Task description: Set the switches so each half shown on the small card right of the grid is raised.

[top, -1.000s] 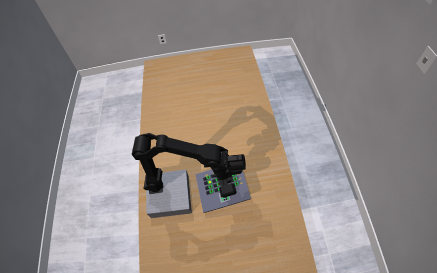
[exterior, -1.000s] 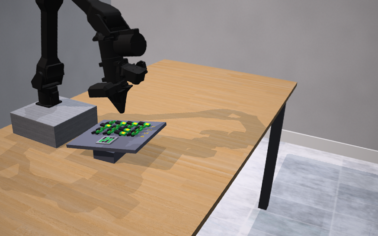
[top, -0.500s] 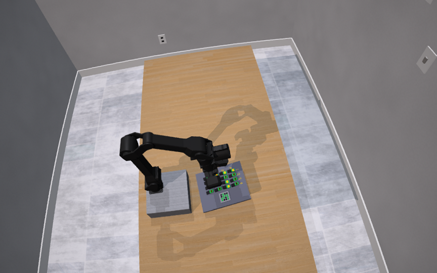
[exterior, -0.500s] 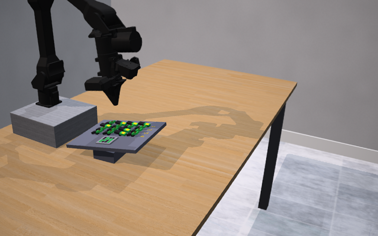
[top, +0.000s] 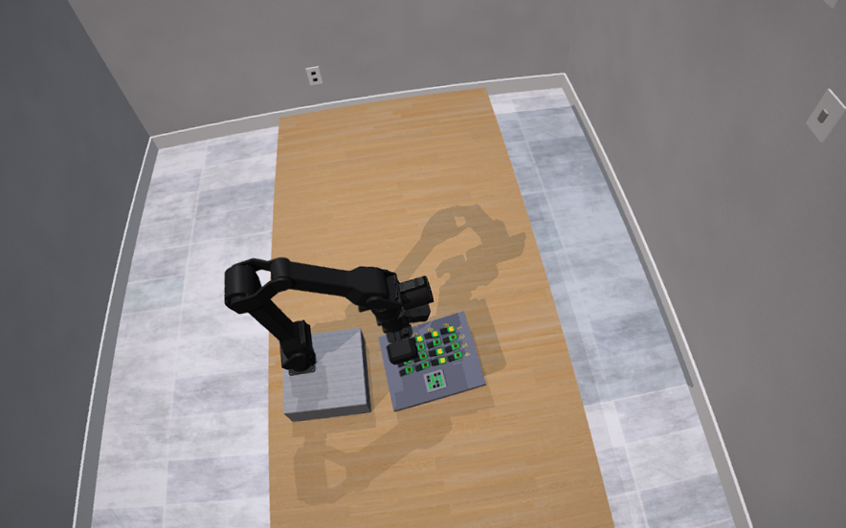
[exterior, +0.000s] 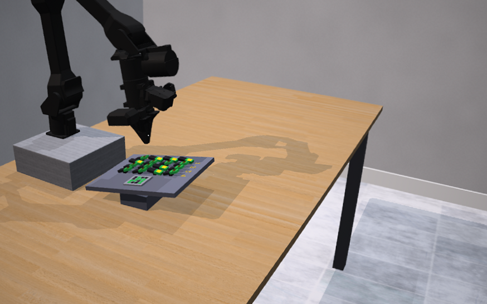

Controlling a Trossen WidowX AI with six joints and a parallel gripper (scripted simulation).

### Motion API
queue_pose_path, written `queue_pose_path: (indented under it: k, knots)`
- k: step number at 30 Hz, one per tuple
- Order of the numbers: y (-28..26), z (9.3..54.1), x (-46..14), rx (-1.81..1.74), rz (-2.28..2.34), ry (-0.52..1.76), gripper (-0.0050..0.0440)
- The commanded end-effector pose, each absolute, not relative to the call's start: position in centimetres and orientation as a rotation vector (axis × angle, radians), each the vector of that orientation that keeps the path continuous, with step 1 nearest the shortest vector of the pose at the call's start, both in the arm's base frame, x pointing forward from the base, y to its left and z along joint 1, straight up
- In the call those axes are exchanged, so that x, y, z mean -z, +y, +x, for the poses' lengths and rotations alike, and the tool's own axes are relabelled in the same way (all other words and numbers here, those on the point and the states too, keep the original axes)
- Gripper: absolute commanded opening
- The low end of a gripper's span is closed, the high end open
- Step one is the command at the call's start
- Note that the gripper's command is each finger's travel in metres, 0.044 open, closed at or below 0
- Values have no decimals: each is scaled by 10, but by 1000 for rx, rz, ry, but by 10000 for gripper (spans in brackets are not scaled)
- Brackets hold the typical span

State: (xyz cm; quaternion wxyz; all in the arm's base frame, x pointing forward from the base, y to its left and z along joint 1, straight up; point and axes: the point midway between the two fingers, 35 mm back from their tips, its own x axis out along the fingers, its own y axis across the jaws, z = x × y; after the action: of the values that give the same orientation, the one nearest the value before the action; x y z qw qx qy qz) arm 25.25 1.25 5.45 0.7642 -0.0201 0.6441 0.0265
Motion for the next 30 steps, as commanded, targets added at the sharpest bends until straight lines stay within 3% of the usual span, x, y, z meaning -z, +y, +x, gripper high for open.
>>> queue_pose_path:
  k: [1, 30]
  knots:
    - [13, 257, -48, -50, -42, 1379, -50]
    - [13, 265, -29, -51, -41, 1363, -50]
